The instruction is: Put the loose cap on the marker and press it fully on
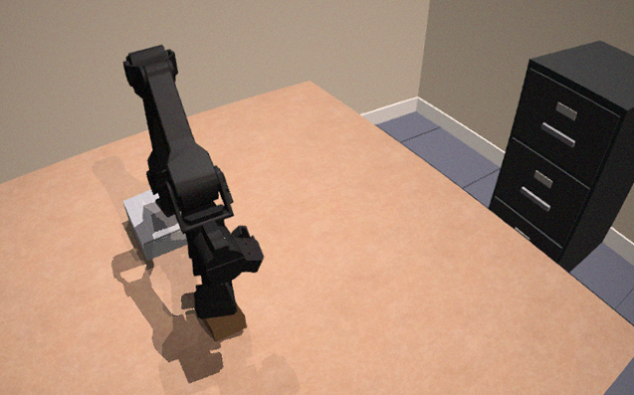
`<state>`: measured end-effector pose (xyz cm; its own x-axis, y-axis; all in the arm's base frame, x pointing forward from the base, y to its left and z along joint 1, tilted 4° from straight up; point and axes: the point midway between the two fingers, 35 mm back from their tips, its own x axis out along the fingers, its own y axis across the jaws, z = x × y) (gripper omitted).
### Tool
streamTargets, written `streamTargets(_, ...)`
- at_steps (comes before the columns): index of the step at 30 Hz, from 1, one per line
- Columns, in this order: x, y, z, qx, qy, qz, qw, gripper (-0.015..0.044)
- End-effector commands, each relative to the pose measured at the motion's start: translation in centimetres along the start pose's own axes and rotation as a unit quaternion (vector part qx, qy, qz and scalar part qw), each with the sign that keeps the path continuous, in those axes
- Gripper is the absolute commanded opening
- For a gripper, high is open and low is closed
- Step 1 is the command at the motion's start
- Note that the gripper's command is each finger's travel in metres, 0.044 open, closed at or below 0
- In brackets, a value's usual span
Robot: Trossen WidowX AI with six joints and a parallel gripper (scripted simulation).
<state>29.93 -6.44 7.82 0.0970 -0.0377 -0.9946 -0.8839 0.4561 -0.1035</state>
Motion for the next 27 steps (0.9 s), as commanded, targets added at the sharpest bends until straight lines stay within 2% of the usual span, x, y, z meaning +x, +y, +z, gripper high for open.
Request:
streamTargets(1, 0.1, 0.0, 0.0, -0.003, -0.002, 0.001, 1.0, 0.0)
streamTargets(4, 0.1, 0.0, 0.0, -0.003, -0.002, 0.001, 1.0, 0.0)
streamTargets(21, 0.1, 0.0, 0.0, 0.0, 0.0, 0.0, 1.0, 0.044)
streamTargets(24, -0.2, 0.0, 0.0, 0.0, 0.0, 0.0, 1.0, 0.044)
streamTargets(27, -3.6, -0.2, 0.1, 0.0, 0.0, 0.0, 1.0, 0.044)
